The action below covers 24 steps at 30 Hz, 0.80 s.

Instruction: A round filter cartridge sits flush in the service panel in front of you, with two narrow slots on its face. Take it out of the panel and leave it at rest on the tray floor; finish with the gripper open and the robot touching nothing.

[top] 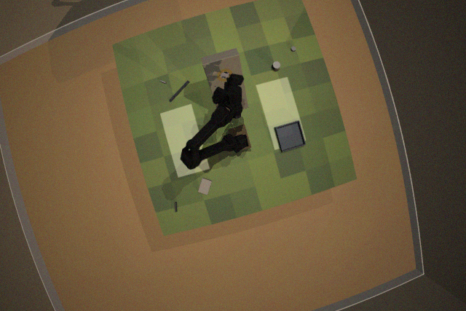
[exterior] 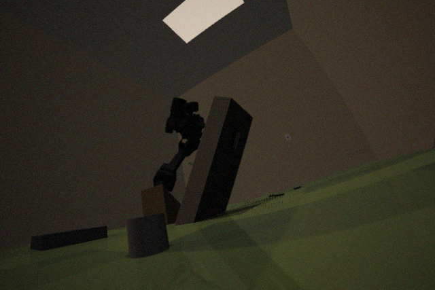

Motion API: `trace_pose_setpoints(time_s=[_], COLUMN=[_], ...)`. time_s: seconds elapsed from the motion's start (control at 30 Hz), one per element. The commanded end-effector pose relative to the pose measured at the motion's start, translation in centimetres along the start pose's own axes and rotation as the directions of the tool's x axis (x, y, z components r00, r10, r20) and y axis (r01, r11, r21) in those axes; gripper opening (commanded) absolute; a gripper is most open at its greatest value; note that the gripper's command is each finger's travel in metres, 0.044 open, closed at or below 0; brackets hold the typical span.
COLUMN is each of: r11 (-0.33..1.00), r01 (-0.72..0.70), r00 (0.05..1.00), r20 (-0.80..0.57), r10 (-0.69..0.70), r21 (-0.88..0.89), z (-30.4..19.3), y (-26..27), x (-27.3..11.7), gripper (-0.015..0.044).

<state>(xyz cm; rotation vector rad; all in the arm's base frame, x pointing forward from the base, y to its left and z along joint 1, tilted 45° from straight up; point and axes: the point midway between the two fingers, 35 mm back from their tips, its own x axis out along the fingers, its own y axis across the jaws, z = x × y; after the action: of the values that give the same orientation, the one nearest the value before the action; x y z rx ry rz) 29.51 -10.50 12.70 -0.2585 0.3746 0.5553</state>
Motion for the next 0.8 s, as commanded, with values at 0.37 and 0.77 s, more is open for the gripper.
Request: trace_pose_setpoints(time_s=[0.37,0.77], r11=[1.000,1.000], r01=[-0.001,0.002], r00=[1.000,1.000], r20=[-0.005,0.003], r10=[0.001,-0.002], r21=[0.010,0.012], z=[-0.3,-0.1], y=[0.2,0.3], x=[2.6,3.9], gripper=[0.0118,0.0118])
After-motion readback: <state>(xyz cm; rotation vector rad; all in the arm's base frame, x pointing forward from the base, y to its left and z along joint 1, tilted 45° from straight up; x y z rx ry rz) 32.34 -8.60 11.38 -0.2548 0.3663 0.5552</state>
